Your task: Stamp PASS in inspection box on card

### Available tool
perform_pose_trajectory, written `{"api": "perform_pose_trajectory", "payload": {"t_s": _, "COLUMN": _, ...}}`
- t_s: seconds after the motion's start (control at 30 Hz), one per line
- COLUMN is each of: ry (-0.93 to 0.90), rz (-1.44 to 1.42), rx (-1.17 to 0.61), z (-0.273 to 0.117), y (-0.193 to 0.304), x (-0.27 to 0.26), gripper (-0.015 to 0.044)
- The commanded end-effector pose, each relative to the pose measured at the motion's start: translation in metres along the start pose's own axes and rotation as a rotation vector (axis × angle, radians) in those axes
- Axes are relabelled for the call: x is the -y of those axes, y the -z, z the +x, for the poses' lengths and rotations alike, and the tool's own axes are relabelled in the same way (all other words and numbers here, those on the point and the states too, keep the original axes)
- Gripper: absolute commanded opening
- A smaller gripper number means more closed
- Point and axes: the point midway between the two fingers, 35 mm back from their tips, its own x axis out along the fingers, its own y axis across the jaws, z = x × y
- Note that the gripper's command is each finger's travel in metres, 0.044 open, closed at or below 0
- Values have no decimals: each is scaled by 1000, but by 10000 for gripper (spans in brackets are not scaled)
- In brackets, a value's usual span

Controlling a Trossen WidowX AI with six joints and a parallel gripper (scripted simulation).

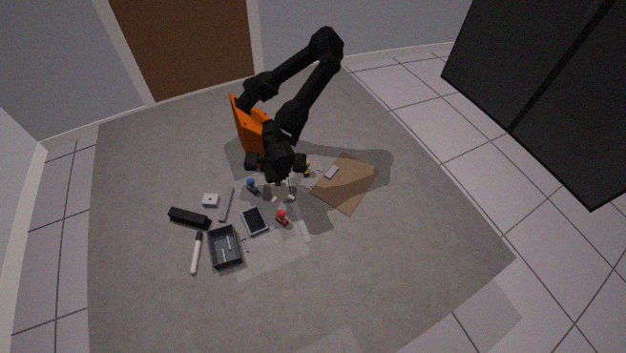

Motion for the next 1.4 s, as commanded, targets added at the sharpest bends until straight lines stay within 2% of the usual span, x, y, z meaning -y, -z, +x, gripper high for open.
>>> {"api": "perform_pose_trajectory", "payload": {"t_s": 0.0, "ry": -2, "rz": 6, "rx": -5, "z": 3, "y": 2, "x": 0, "gripper": 0}}
{"api": "perform_pose_trajectory", "payload": {"t_s": 1.37, "ry": -7, "rz": 6, "rx": -5, "z": 24, "y": 5, "x": 0, "gripper": 0}}
